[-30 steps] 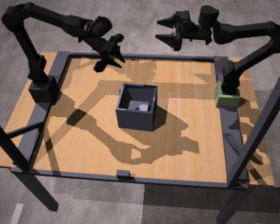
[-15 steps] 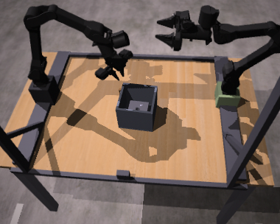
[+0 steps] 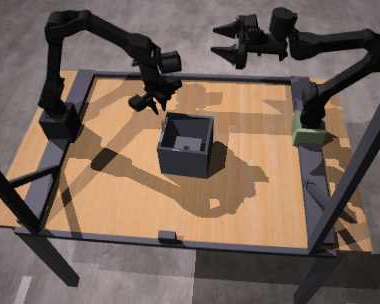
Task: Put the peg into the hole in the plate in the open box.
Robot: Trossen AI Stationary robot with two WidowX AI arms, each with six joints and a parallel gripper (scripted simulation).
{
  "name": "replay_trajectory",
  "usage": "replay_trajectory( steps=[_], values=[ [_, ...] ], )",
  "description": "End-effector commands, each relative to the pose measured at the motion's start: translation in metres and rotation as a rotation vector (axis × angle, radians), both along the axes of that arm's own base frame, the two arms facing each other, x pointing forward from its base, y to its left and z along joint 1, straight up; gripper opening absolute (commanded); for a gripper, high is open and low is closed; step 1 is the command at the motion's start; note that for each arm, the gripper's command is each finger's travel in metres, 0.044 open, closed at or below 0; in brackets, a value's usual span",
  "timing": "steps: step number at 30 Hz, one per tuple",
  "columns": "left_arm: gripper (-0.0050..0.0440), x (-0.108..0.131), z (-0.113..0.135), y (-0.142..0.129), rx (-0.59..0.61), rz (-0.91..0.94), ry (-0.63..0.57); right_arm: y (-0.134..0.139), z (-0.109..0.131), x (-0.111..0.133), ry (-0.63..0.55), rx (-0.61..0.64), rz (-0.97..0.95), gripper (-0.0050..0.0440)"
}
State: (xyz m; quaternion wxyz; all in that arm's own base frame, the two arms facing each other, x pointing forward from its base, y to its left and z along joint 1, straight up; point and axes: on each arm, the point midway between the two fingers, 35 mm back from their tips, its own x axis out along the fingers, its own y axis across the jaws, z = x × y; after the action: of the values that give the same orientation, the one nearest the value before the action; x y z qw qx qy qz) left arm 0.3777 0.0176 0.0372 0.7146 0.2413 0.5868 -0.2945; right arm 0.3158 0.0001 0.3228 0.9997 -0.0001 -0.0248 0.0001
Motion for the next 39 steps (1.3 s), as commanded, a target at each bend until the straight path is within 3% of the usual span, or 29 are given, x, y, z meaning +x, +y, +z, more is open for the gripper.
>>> replay_trajectory(
  steps=[1,14,15,19,25,39],
  values=[
    [0.0125,0.002,0.001,0.001,0.0,0.002,-0.007,0.0,0.0,-0.002,-0.003,0.004,0.003,0.044],
    [0.0125,0.001,0.009,0.001,-0.001,-0.003,-0.031,0.0,0.0,-0.002,-0.003,0.004,0.003,0.044],
    [0.0125,0.0,-0.006,-0.002,-0.005,0.003,-0.004,0.0,0.0,-0.002,-0.003,0.004,0.003,0.044],
    [0.0125,0.0,-0.015,-0.003,-0.004,0.004,0.002,0.0,0.0,-0.002,-0.003,0.004,0.003,0.044],
    [0.0125,0.003,-0.015,-0.003,-0.003,0.004,-0.006,0.0,0.0,-0.002,-0.003,0.004,0.003,0.044],
    [0.0125,0.005,-0.044,-0.007,0.0,0.003,-0.003,0.0,0.0,-0.002,-0.003,0.004,0.003,0.044]
  ],
)
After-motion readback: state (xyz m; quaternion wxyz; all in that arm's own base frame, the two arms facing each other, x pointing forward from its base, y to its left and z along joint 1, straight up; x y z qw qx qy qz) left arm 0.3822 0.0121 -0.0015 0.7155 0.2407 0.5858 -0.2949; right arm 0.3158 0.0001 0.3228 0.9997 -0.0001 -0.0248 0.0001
